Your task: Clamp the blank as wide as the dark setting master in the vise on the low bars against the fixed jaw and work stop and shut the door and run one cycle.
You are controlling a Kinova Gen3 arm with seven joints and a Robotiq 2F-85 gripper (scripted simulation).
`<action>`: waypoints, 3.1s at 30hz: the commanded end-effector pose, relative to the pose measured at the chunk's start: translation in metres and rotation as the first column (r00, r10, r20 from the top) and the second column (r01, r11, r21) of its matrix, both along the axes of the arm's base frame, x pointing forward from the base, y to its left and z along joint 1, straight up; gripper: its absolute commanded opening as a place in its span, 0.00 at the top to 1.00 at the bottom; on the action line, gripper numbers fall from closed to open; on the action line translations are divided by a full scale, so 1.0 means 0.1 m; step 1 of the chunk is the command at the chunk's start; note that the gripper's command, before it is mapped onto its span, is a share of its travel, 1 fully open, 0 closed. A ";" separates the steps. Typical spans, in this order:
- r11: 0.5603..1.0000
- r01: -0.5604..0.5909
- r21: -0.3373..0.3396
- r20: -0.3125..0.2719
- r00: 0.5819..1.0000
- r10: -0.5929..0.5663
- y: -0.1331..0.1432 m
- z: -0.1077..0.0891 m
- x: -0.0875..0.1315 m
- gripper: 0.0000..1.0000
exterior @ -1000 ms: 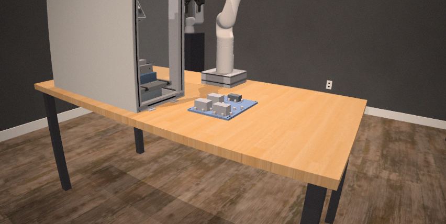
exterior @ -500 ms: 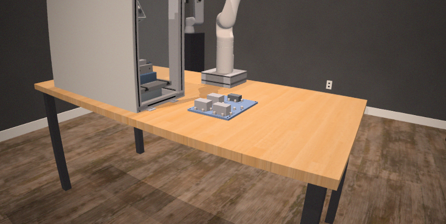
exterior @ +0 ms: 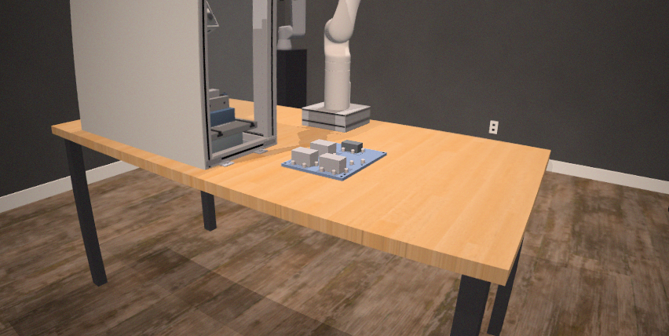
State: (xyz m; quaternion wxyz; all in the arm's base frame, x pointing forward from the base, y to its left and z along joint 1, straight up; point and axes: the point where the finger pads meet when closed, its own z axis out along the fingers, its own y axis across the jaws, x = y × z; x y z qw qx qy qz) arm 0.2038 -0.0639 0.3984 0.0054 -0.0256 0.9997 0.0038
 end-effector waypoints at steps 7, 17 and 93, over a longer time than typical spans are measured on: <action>1.000 0.000 0.000 0.001 1.000 0.000 0.00 0.00 0.00 0.90; 1.000 0.000 0.000 0.001 1.000 0.000 0.00 0.00 0.00 0.90; 0.637 -0.078 -0.767 0.049 0.983 0.179 -1.89 0.35 0.28 0.90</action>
